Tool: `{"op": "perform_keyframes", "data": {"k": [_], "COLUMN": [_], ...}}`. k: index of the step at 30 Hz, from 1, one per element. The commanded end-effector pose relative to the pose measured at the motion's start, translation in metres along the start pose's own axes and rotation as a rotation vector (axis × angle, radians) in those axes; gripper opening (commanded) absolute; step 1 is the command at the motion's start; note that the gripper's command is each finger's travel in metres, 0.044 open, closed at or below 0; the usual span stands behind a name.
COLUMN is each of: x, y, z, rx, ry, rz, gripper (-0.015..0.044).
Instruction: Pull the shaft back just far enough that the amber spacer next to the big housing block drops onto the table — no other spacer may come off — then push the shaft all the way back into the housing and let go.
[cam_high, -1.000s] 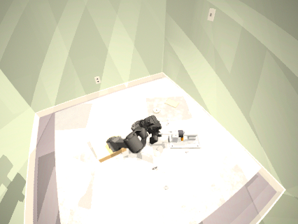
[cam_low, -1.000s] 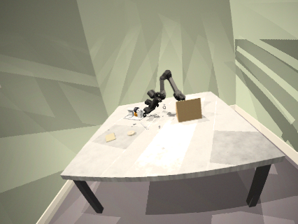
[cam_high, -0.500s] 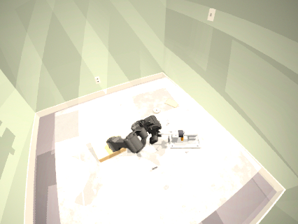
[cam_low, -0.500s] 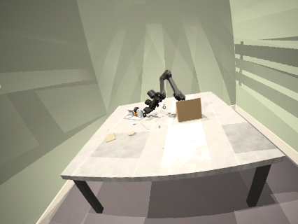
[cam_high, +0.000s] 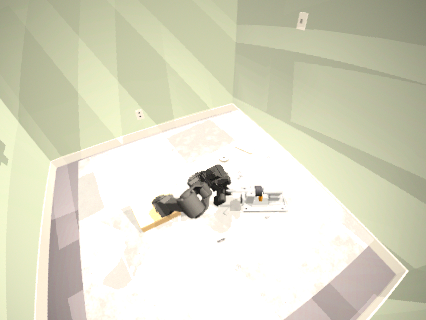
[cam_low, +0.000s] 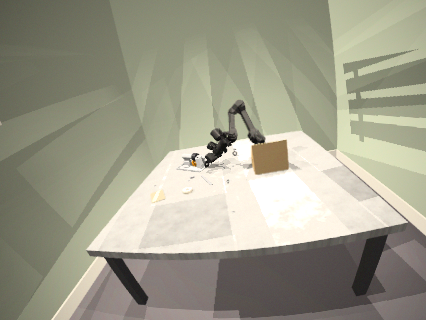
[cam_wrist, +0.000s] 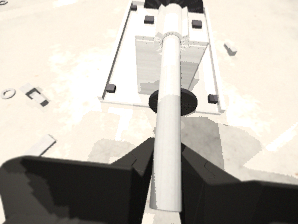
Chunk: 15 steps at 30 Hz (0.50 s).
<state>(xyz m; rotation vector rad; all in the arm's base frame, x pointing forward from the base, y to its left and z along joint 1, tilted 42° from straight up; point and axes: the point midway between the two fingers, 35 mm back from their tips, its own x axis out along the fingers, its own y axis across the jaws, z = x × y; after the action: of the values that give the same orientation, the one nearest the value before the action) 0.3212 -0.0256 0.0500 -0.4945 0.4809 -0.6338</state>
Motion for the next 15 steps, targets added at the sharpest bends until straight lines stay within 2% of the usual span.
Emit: {"op": "perform_keyframes", "data": {"k": [1,15], "x": [0.0013,0.0039], "y": [-0.0004,0.0], "z": [0.0016,0.0047], "rx": [0.002,0.002], "ry": [-0.001,-0.001], "rz": [-0.002,-0.003], "gripper": [0.0,0.0]}}
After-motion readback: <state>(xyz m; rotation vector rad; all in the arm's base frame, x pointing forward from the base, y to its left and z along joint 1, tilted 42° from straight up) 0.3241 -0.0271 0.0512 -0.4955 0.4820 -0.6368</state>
